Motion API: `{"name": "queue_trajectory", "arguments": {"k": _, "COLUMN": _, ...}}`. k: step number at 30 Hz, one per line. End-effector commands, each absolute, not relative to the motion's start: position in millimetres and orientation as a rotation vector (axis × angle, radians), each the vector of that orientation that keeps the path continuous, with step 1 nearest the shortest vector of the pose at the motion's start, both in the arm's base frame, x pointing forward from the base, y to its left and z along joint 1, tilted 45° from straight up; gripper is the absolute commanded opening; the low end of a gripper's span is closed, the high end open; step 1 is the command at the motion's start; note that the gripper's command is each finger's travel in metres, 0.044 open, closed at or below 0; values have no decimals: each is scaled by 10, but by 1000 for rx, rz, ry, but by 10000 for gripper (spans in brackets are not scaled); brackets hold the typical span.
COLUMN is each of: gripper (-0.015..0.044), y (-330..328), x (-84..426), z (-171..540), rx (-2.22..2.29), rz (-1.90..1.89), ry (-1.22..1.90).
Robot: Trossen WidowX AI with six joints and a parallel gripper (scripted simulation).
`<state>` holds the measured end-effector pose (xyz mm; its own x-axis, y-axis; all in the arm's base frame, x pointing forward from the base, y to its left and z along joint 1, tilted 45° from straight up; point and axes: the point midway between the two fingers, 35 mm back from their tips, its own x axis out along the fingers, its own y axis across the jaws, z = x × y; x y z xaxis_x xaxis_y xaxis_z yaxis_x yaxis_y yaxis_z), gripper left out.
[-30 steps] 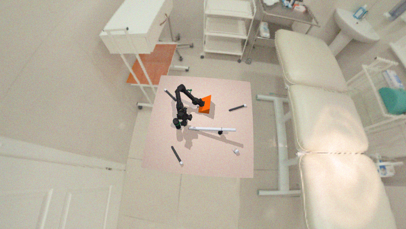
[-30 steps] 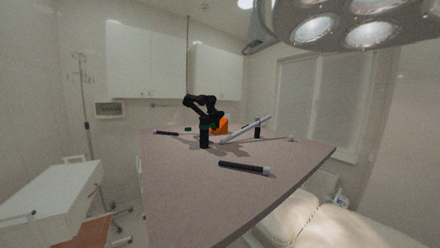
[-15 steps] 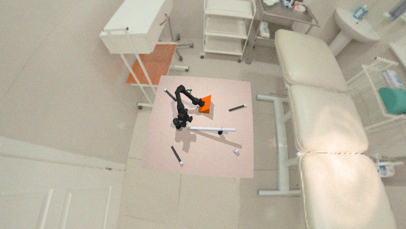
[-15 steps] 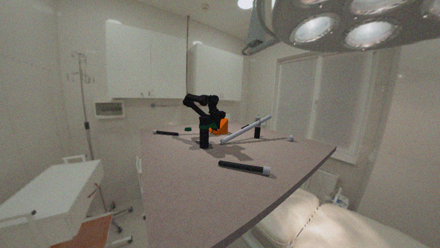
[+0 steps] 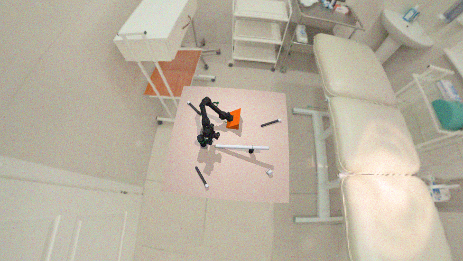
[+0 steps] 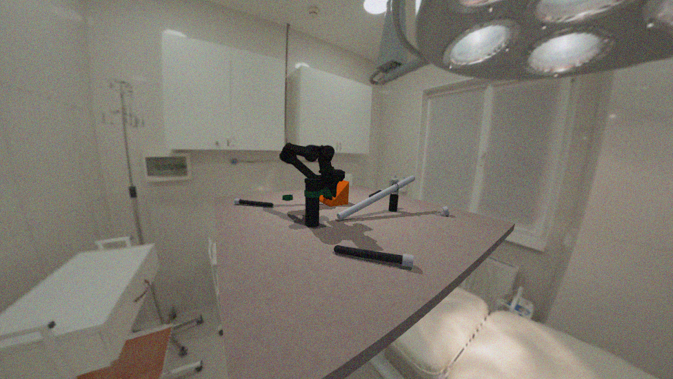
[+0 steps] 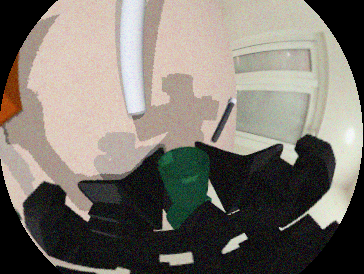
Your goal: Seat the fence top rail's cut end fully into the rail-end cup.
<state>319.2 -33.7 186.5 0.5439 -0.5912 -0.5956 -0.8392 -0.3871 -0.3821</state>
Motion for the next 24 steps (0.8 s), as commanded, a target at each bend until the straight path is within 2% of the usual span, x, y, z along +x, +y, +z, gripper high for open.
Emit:
{"name": "queue_trajectory", "arguments": {"k": 1, "gripper": 0, "y": -337, "x": 3192, "z": 1865, "rx": -2118, "rz": 482, "ry": 1149}}
{"name": "queue_trajectory", "arguments": {"k": 9, "gripper": 0, "y": -337, "x": 3192, "z": 1865, "rx": -2118, "rz": 482, "ry": 1149}}
{"name": "queue_trajectory", "arguments": {"k": 24, "gripper": 394, "y": -214, "x": 3196, "z": 1858, "rx": -2113, "rz": 486, "ry": 1151}}
